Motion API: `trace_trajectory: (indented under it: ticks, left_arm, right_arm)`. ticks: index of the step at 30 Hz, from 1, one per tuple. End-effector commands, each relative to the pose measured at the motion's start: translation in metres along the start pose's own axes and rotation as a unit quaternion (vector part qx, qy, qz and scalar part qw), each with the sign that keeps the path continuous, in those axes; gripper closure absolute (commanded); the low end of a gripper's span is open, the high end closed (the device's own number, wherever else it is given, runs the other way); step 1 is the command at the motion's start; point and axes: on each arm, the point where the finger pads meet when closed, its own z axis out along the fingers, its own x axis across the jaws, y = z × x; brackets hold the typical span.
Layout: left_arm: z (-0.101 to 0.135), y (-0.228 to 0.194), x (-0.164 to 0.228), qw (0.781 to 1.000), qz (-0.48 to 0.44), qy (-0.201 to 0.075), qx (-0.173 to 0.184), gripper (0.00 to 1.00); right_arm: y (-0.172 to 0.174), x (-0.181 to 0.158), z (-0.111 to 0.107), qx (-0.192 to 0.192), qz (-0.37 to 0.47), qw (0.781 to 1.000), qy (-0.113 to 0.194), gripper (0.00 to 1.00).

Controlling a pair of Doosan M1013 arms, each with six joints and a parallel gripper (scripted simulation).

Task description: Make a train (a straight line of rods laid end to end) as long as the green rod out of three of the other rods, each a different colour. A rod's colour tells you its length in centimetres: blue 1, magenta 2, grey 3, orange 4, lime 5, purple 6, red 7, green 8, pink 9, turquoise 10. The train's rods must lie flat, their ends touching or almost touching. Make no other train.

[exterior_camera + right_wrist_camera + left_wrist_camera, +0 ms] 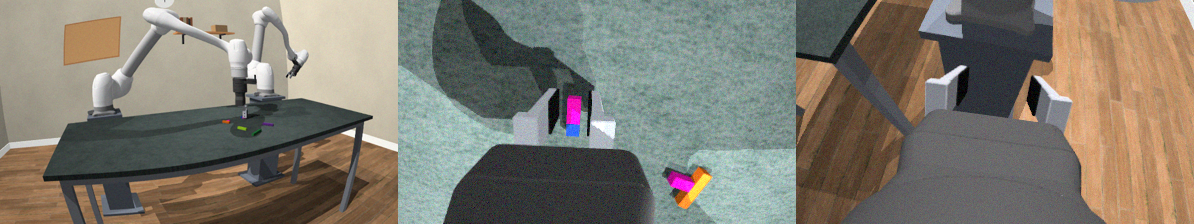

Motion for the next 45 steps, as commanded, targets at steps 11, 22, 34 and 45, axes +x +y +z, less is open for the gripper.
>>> trace_trajectory:
  ticks: [11,22,34,45]
  left_arm:
    - [0.000,0.000,0.000,1.000,0.000,0.000,0.000,0.00]
    - [0.000,0.000,0.000,1.000,0.000,0.000,0.000,0.00]
    - [0.000,0.000,0.000,1.000,0.000,0.000,0.000,0.00]
    - [0.000,0.000,0.000,1.000,0.000,0.000,0.000,0.00]
  right_arm:
    - [-0.001,0.000,-0.044,0.001,0.000,1.000,0.000,0.46]
    - [0.000,0.000,-0.088,0.001,0.000,1.000,0.000,0.46]
    - [0.000,0.000,-0.090,0.001,0.000,1.000,0.000,0.00]
    - [0.000,0.000,-0.090,0.001,0.000,1.000,0.000,0.00]
